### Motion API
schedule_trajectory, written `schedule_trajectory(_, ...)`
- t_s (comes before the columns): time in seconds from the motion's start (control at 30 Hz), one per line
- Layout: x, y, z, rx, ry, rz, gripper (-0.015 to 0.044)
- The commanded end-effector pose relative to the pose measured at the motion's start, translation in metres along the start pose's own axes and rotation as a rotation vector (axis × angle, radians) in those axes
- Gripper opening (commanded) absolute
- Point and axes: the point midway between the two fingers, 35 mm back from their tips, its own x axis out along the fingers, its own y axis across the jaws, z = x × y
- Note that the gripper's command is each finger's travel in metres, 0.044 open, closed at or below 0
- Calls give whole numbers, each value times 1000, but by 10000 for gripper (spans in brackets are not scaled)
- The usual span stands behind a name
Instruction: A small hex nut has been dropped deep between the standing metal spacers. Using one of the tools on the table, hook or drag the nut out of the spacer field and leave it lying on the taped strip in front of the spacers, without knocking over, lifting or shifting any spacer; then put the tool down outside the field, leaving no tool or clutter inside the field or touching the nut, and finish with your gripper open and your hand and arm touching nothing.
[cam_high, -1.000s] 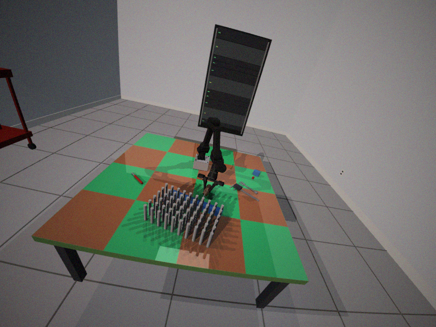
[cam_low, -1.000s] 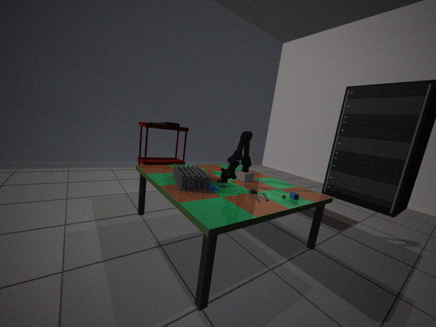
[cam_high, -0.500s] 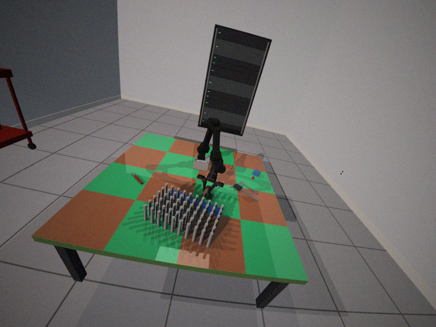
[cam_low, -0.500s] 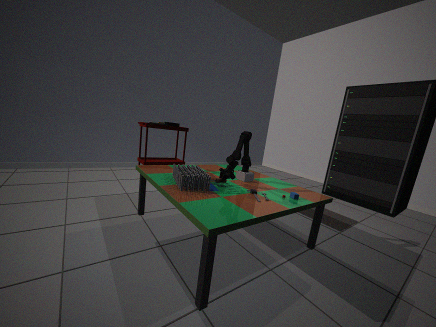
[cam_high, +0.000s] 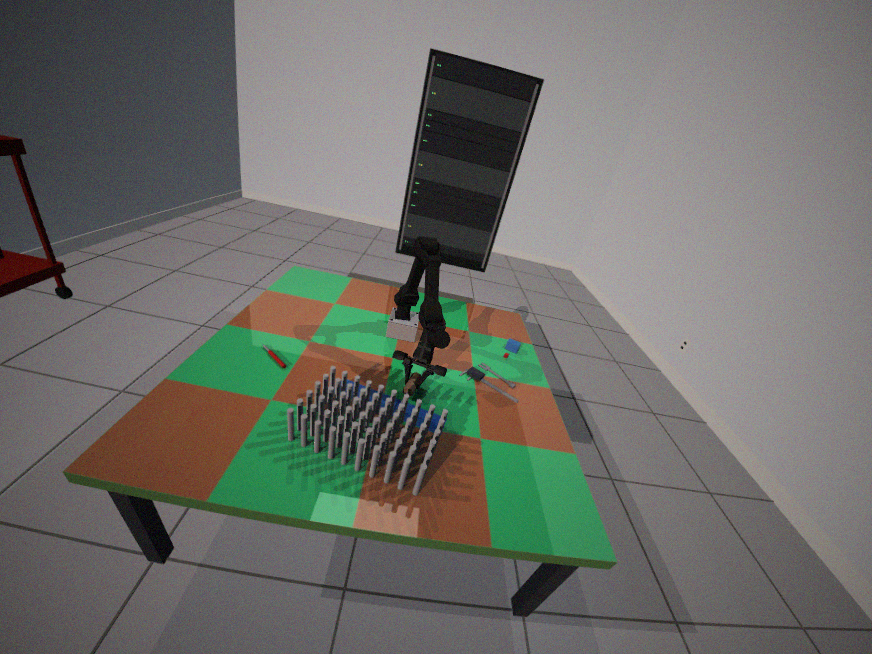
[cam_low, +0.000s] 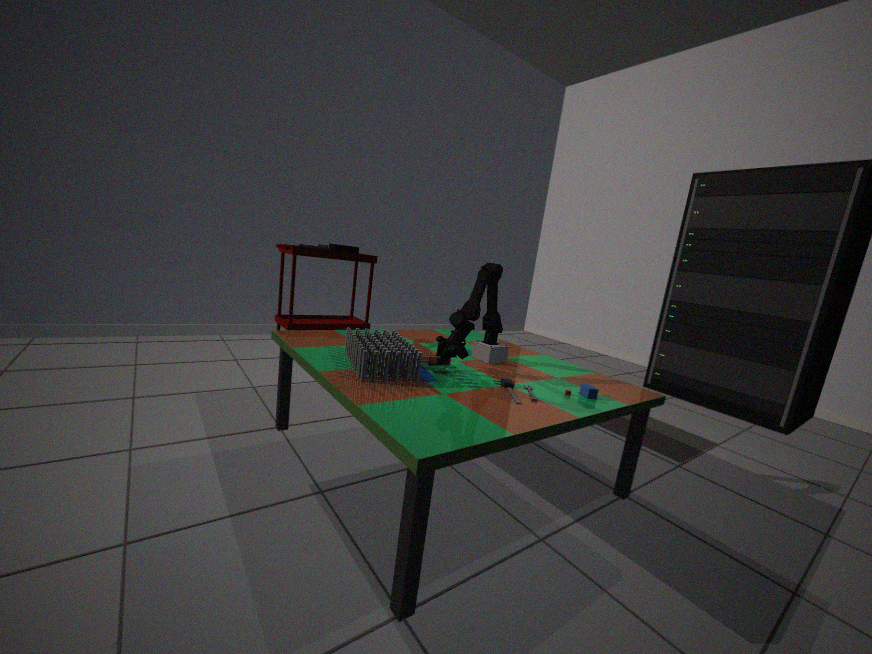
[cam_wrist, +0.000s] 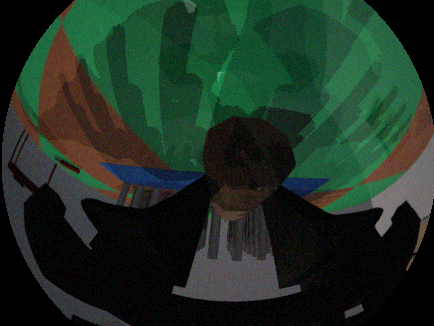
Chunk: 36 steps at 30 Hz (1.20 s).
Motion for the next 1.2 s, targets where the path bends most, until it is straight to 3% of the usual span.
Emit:
schedule_trajectory(0.0,1,-2,-7,1,9,-6,0)
schedule_trajectory(1.17,15,-1,-29,1,12,-6,0)
